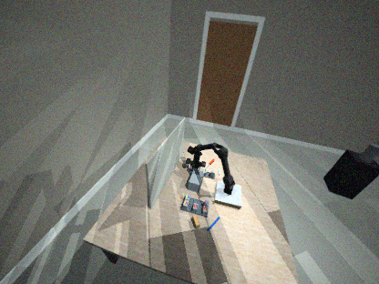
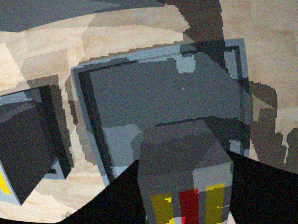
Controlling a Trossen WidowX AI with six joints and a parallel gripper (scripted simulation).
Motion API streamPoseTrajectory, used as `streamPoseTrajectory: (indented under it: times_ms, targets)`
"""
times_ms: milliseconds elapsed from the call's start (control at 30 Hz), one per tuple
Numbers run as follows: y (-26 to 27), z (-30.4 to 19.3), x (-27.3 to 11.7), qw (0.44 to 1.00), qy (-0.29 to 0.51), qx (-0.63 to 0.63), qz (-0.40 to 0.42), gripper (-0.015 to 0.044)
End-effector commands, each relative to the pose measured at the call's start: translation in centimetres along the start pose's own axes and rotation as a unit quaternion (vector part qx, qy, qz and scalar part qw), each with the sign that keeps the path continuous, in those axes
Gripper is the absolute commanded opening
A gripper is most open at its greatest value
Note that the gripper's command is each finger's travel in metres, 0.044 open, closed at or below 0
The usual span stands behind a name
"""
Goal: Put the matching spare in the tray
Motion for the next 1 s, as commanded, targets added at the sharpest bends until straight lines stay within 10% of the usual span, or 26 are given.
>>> streamPoseTrajectory:
  times_ms: [0,233,533,967]
  targets:
    - [0.0,0.0,-0.1,1.000,0.000,0.000,0.000,0.0263]
    - [0.0,0.0,-0.1,1.000,0.000,0.000,0.000,0.0440]
    - [0.0,0.0,-10.5,1.000,-0.001,0.002,-0.001,0.0440]
    - [-0.1,-0.1,-10.8,1.000,0.008,0.003,-0.012,0.0440]
Point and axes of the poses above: the point midway between the two fingers, 35 mm back from their tips, its own x axis out along the fingers, its own y axis across the jaws, z = x × y, the point moved 6 cm from there along -x, back along the fingers, and after that the axes turned 1 degree about -x, right-handed, at the moved point
